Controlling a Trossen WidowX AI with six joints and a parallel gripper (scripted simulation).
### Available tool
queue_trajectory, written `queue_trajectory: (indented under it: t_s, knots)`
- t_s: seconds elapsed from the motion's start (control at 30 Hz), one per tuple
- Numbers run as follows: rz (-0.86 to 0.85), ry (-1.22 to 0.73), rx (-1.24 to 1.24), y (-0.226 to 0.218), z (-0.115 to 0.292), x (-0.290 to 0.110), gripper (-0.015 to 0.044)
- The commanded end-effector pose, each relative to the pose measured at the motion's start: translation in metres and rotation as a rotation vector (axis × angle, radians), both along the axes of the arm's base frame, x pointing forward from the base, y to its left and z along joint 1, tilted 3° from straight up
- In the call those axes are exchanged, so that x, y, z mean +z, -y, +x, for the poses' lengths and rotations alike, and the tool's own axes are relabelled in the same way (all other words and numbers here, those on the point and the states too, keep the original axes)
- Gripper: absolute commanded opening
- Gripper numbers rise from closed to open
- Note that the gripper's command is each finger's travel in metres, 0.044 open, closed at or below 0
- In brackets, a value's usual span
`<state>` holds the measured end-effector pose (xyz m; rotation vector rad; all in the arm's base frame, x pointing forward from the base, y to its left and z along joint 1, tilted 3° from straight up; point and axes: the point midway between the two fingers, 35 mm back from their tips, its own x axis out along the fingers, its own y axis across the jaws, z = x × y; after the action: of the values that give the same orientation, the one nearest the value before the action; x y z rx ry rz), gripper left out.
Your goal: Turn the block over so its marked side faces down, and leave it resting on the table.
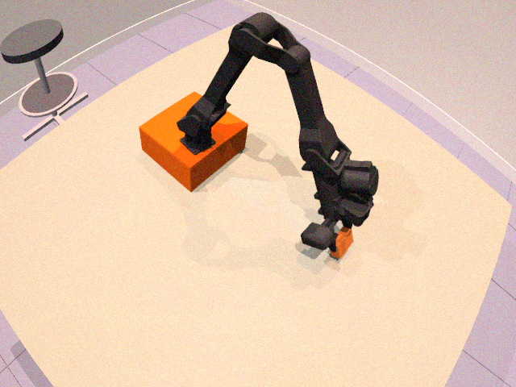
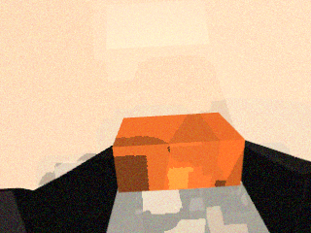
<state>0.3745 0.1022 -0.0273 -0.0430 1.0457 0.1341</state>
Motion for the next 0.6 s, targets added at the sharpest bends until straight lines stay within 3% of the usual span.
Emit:
queue_trajectory:
  t_s: [0.0,0.57]
  knots:
    - [0.008,0.049,-0.007,0.0,-0.001,0.004,0.0]
    - [0.026,0.232,-0.004,-0.005,0.013,-0.024,0.0]
